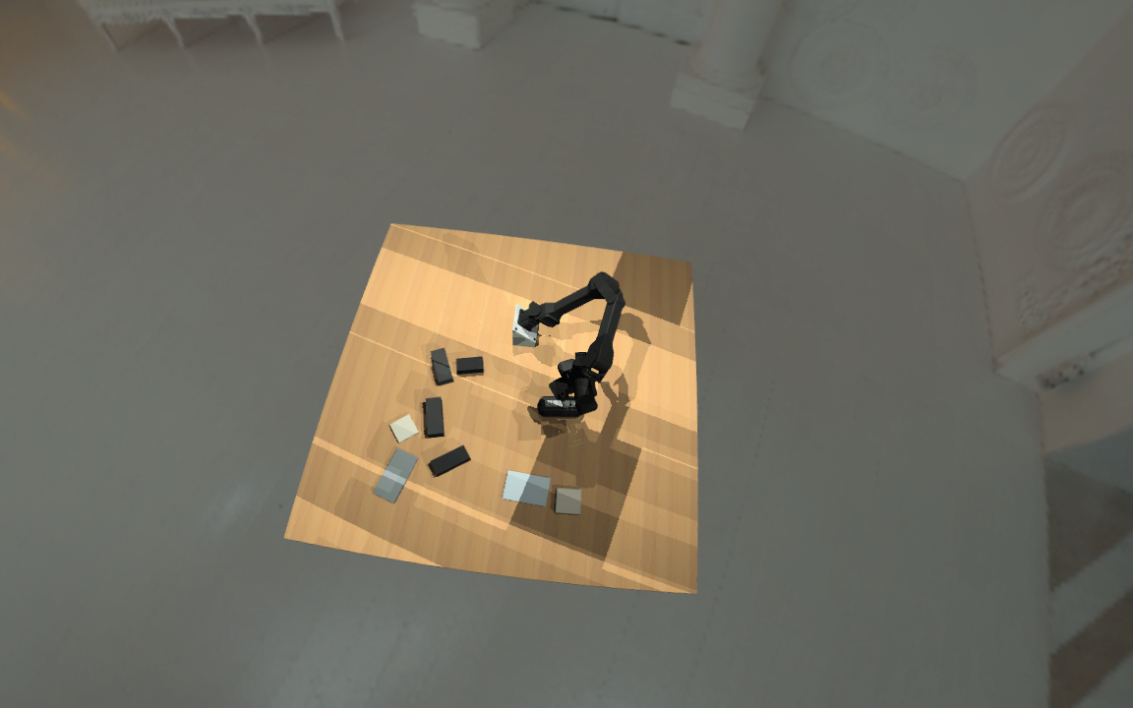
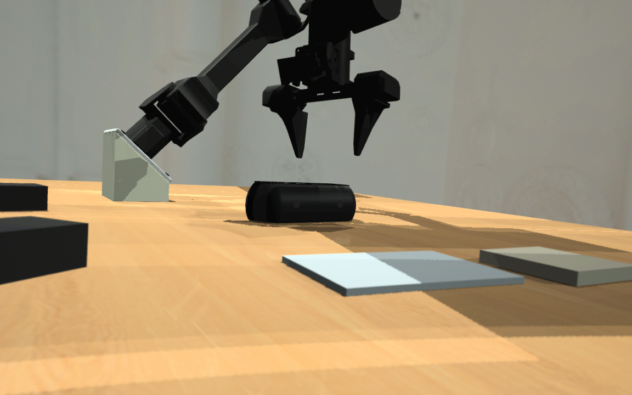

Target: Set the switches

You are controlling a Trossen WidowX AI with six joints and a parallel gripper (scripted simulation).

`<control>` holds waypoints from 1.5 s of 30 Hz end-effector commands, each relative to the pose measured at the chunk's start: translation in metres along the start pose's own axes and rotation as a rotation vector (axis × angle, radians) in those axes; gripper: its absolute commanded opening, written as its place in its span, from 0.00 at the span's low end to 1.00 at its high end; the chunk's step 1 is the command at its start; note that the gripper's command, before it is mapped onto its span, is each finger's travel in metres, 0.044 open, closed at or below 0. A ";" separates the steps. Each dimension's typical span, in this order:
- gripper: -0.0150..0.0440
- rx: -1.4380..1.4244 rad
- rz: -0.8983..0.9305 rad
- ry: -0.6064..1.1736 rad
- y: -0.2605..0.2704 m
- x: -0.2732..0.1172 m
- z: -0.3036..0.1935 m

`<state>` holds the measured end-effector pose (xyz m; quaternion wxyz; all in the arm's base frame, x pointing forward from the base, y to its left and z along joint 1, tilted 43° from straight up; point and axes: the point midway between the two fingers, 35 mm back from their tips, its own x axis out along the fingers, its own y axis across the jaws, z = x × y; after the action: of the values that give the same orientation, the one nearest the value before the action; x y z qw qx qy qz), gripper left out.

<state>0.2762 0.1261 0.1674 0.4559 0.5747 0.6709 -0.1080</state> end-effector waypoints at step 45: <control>1.00 0.363 -0.080 0.036 0.008 0.058 -0.016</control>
<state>0.2803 0.1754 0.1414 0.3277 0.6224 0.6719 -0.2317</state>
